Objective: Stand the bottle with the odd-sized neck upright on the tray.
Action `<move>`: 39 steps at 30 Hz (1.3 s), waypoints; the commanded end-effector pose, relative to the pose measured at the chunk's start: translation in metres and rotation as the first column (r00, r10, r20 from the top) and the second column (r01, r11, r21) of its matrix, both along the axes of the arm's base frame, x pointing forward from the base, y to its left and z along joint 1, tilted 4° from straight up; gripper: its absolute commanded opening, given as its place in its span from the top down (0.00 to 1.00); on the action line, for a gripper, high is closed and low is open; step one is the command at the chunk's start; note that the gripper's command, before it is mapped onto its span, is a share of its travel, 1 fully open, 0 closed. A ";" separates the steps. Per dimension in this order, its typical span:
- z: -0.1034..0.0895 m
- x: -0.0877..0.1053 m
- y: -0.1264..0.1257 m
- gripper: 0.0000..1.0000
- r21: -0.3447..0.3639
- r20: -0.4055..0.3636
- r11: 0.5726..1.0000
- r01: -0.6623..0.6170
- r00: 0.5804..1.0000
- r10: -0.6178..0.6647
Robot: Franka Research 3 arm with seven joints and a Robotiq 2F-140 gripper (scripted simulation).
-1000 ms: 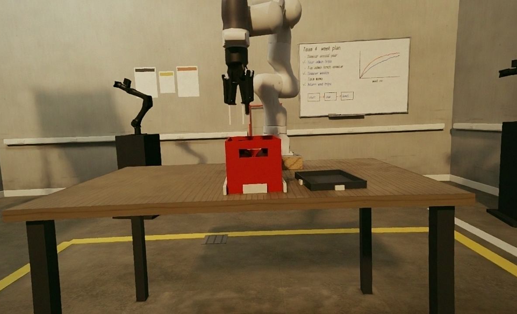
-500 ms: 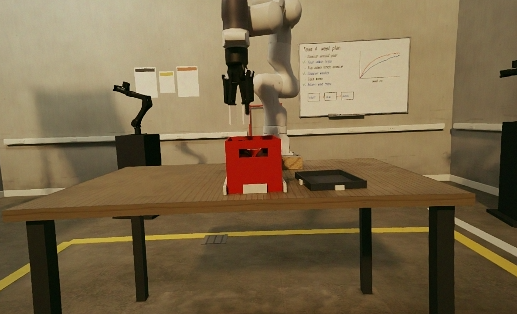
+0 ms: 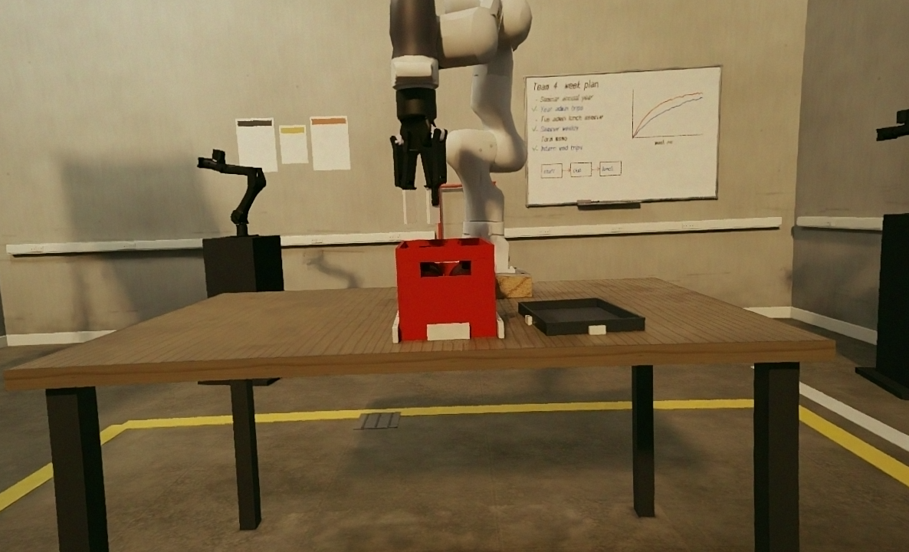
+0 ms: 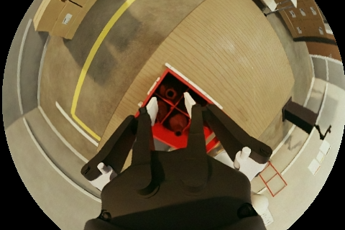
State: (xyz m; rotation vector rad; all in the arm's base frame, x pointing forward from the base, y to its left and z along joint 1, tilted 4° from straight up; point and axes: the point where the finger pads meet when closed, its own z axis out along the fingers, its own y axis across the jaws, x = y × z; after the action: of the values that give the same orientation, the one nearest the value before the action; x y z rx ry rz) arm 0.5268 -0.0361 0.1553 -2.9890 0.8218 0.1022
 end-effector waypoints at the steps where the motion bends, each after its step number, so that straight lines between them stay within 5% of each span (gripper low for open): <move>1: -0.005 0.001 0.000 0.56 0.000 0.003 1.000 -0.005 1.000 0.005; 39: -0.035 0.000 0.002 0.56 0.000 0.003 1.000 -0.005 1.000 0.005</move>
State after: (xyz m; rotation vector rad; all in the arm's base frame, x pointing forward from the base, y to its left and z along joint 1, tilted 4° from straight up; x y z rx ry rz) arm 0.5258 -0.0343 0.1221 -2.9882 0.8227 0.1003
